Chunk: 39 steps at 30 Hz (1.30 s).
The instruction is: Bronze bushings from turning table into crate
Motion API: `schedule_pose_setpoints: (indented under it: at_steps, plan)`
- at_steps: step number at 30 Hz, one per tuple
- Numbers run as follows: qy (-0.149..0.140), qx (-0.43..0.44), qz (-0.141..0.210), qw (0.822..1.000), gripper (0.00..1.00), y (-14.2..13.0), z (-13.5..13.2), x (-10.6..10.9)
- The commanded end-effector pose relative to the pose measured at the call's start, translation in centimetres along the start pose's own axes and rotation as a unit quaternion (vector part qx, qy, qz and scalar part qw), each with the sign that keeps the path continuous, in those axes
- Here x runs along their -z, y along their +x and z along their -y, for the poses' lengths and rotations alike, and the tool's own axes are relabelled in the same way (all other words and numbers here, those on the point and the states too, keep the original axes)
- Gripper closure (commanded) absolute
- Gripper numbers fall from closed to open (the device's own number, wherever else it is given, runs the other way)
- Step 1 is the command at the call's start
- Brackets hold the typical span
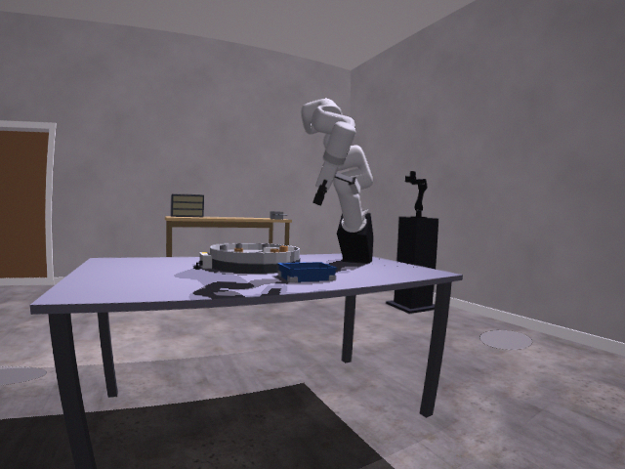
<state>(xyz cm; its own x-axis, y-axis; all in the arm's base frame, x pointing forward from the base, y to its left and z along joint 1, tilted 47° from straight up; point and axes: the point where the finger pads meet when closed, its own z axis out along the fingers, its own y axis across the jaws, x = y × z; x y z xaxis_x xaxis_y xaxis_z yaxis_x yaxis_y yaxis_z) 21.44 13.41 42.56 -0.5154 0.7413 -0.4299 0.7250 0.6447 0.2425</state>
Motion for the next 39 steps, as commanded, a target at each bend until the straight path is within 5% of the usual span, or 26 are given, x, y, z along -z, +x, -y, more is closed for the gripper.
schedule_pose_setpoints:
  at_steps: [1,4,5,16,17,28,29,39]
  plan:
    - [0.002,-0.007,-0.005,1.0,0.0,0.0,-0.1,-0.2]
    - [0.002,-0.007,-0.005,1.0,0.0,0.0,-0.1,-0.2]
    - [0.03,-0.05,-0.03,0.998,0.0,0.1,0.1,-2.3]
    - [0.03,-0.05,-0.03,0.998,0.0,0.1,0.1,-2.3]
    - [0.06,-0.1,-0.057,0.992,0.0,0.1,0.3,-4.5]
    - [0.06,-0.1,-0.057,0.992,0.0,0.1,0.3,-4.5]
    - [0.091,-0.157,-0.085,0.98,0.0,0.1,0.7,-6.7]
    - [0.091,-0.157,-0.085,0.98,0.0,0.1,0.7,-6.7]
